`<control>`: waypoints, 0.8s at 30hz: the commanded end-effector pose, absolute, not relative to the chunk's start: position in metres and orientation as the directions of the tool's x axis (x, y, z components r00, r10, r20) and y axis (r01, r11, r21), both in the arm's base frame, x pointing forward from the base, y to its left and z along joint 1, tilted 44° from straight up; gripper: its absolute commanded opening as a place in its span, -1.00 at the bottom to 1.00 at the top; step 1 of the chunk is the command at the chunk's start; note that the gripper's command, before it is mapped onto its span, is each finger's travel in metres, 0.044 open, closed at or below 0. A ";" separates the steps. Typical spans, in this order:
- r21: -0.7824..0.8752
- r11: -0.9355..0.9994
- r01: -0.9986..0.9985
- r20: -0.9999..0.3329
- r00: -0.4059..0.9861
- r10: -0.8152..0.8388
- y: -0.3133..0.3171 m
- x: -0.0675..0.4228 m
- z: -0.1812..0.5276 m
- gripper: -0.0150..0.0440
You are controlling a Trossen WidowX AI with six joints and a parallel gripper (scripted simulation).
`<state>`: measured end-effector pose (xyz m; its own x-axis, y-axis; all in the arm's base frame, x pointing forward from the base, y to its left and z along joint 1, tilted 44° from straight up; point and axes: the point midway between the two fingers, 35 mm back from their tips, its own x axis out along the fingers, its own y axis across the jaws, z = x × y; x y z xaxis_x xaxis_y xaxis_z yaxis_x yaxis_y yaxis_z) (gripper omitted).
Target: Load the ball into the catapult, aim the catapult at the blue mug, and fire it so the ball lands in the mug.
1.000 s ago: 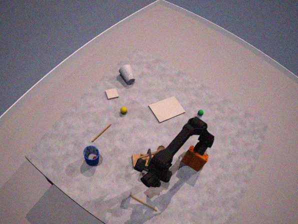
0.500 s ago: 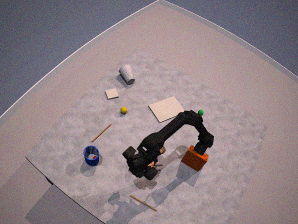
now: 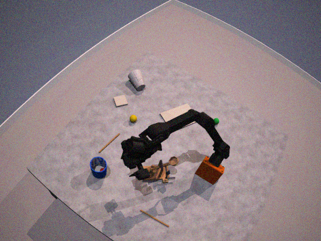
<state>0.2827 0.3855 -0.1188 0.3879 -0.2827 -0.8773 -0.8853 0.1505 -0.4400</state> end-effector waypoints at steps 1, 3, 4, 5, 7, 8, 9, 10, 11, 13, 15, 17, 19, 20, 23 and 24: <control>-0.463 0.253 -0.849 -0.882 0.415 -0.221 0.396 0.309 -0.106 1.00; -0.473 0.299 -0.829 -0.881 0.432 -0.193 0.400 0.322 -0.099 1.00; -0.476 0.321 -0.818 -0.879 0.441 -0.180 0.402 0.328 -0.095 1.00; -0.480 0.344 -0.807 -0.877 0.450 -0.166 0.404 0.335 -0.091 1.00; -0.484 0.387 -0.784 -0.872 0.470 -0.139 0.407 0.347 -0.084 1.00; -0.486 0.409 -0.772 -0.868 0.480 -0.126 0.409 0.354 -0.079 1.00; -0.487 0.430 -0.760 -0.864 0.490 -0.113 0.410 0.361 -0.075 1.00; -0.488 0.446 -0.751 -0.861 0.498 -0.104 0.411 0.366 -0.071 1.00; -0.488 0.455 -0.745 -0.859 0.503 -0.098 0.412 0.369 -0.069 1.00; -0.488 0.458 -0.743 -0.858 0.504 -0.096 0.412 0.370 -0.069 1.00; -0.488 0.458 -0.743 -0.858 0.504 -0.096 0.412 0.370 -0.069 1.00; -0.488 0.458 -0.743 -0.858 0.504 -0.096 0.412 0.370 -0.069 1.00; -0.488 0.458 -0.743 -0.858 0.504 -0.096 0.412 0.370 -0.069 1.00; -0.488 0.458 -0.743 -0.858 0.504 -0.096 0.412 0.370 -0.069 1.00; -0.488 0.458 -0.743 -0.858 0.504 -0.096 0.412 0.370 -0.069 1.00; -0.488 0.458 -0.743 -0.858 0.504 -0.096 0.412 0.370 -0.069 1.00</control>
<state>0.3690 0.4110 -0.0691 0.5046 -0.1006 -0.8575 -0.7445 0.4522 -0.4912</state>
